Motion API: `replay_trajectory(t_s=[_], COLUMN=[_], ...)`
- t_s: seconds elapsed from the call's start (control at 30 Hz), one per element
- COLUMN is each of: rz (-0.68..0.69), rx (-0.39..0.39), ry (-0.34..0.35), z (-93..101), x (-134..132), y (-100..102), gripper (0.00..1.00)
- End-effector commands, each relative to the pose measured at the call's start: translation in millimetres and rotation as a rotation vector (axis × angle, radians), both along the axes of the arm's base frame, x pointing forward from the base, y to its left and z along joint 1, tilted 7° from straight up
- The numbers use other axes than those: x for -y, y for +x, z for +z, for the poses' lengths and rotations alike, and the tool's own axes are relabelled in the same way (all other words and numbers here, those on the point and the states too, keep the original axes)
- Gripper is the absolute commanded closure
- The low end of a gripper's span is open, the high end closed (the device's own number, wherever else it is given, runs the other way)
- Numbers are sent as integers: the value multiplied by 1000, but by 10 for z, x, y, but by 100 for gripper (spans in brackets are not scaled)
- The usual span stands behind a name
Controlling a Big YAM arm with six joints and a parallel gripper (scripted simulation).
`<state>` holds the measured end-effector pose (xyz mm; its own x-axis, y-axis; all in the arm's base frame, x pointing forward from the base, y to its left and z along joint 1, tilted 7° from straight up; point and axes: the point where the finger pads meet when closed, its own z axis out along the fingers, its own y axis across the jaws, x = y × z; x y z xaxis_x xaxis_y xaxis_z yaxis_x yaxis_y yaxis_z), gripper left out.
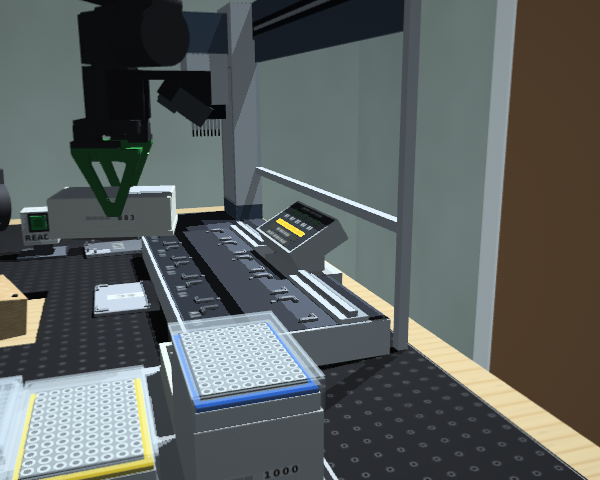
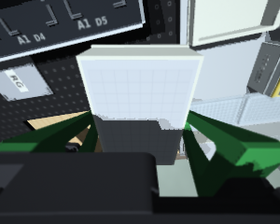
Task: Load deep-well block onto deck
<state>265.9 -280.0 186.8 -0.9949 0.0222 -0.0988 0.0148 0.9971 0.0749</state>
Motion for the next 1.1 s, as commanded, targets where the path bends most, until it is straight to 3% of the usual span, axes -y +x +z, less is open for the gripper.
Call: replay_trajectory(t_s=[0.0,0.23,1.07], rz=[109,204,203], rx=[77,79,79], ry=[-95,-107,-107], z=[379,379,378], x=[203,203,204], y=[157,157,156], gripper=[100,100,100])
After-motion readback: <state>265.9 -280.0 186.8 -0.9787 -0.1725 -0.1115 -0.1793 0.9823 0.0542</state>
